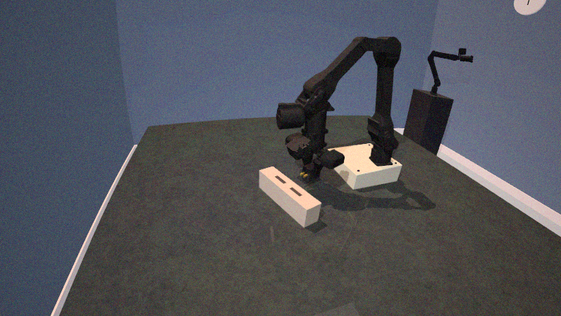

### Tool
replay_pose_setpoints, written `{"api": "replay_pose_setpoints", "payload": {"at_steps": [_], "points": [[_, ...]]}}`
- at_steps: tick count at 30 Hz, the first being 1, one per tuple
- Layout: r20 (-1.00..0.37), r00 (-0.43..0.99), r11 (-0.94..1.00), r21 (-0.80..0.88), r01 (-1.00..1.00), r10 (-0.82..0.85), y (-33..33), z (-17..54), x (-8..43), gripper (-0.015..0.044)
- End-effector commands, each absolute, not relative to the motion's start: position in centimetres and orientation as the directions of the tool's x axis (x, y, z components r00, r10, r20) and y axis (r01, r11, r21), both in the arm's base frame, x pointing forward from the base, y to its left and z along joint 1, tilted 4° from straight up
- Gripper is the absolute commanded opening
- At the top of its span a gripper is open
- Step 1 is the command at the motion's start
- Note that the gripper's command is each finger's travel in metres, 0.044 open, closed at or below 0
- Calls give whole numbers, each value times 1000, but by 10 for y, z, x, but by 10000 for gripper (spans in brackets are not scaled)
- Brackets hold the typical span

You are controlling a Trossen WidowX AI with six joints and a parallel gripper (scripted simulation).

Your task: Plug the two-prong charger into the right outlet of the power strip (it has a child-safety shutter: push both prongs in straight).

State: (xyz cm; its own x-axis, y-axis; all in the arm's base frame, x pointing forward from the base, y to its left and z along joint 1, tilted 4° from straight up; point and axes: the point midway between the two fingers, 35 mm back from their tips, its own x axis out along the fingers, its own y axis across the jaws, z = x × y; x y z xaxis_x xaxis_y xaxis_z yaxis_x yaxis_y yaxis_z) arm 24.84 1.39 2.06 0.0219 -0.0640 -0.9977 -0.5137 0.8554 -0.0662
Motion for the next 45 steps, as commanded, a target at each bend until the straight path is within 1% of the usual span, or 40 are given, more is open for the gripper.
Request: {"api": "replay_pose_setpoints", "payload": {"at_steps": [1,36,45], "points": [[-998,22,863,-63,-501,-60,18,19,250,0],[-998,23,881,-60,-468,-56,50,17,289,0],[-998,23,882,-60,-467,-56,51,17,290,0]]}}
